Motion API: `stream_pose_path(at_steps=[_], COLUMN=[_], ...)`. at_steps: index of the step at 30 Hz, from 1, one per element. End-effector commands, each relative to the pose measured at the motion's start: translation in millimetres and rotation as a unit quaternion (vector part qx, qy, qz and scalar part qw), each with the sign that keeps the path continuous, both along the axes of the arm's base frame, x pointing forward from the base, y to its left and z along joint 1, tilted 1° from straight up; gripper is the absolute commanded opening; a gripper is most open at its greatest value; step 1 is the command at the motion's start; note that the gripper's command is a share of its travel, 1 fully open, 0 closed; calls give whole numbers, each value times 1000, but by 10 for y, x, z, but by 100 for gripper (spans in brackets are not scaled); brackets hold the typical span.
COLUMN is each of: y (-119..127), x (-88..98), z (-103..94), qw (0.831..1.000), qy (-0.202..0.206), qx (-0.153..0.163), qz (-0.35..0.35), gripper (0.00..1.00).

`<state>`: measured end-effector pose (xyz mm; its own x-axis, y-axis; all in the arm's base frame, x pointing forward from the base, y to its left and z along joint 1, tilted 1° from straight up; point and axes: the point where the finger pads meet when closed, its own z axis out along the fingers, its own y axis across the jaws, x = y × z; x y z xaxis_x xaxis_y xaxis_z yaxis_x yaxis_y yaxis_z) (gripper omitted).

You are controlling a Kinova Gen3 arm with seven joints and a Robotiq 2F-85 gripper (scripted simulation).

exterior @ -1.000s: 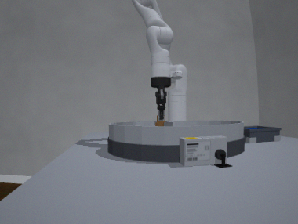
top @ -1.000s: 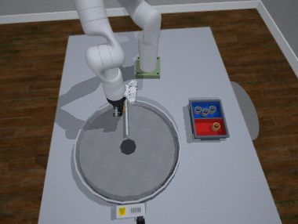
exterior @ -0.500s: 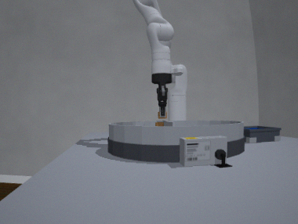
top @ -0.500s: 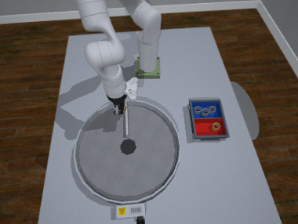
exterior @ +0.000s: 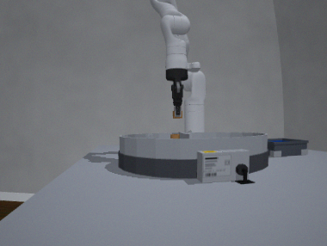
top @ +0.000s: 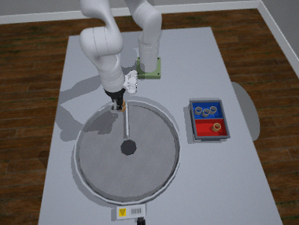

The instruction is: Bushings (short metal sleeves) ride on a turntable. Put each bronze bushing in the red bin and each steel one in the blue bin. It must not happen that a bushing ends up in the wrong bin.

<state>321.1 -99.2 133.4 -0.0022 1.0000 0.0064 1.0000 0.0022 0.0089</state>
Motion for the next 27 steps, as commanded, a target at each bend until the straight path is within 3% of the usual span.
stream_pose_path(at_steps=[1, 7, 12, 15, 17, 19, 22, 25, 27], y=[-33, -33, 557, 557, 792, 792, 1144, 1144, 1378], x=[9, 9, 69, 69, 94, 94, 130, 130, 154], z=[29, 29, 28, 28, 28, 28, 29, 29, 29], qw=[1000, 1000, 1000, 1000, 1000, 1000, 1000, 1000, 1000], qy=[-3, -3, -3, -3, -3, -3, -3, -3, -3], qx=[-3, -3, -3, -3, -3, -3, -3, -3, -3], qz=[-3, -3, -3, -3, -3, -3, -3, -3, -3], gripper=[0, 0, 0, 0, 0, 0, 0, 0, 0])
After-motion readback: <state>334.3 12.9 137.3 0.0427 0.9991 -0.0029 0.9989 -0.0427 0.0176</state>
